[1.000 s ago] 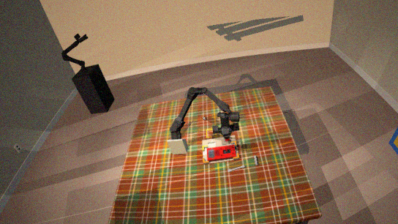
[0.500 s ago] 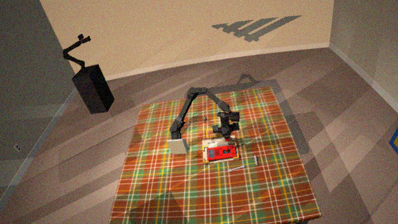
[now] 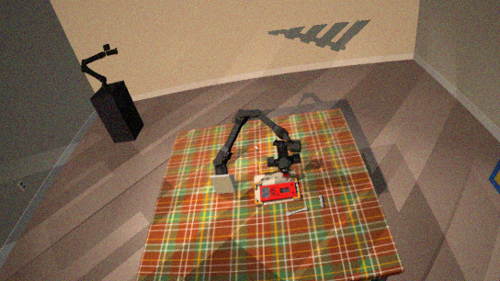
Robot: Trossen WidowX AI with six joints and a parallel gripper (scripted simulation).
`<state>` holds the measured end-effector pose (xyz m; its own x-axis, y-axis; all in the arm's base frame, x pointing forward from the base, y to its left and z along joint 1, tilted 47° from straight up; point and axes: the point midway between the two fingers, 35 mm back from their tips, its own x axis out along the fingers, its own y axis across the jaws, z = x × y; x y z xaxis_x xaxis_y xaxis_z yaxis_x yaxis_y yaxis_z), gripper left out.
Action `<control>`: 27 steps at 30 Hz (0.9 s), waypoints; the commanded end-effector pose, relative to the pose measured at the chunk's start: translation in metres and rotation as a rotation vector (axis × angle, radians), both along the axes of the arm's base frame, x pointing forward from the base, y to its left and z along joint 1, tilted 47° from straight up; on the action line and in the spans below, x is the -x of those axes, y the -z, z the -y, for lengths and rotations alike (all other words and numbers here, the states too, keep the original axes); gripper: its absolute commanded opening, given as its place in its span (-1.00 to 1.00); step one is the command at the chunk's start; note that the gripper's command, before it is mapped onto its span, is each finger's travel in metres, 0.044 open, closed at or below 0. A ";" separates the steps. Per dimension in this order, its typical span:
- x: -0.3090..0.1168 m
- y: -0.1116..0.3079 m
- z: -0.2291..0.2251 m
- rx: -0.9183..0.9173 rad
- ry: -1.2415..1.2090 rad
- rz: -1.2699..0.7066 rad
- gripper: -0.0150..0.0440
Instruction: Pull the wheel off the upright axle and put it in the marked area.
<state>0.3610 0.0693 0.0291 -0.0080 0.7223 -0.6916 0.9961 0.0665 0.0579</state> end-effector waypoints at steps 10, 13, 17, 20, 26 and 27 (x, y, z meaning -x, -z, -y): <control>0.000 -0.005 0.007 -0.002 0.010 0.000 -0.49; 0.000 -0.005 0.008 -0.002 0.010 0.000 -0.49; 0.000 -0.006 0.009 -0.002 0.011 0.000 -0.49; 0.000 -0.007 0.010 -0.002 0.011 0.000 -0.49; 0.000 -0.008 0.011 -0.003 0.012 0.000 -0.49; 0.000 -0.009 0.012 -0.003 0.012 0.000 -0.49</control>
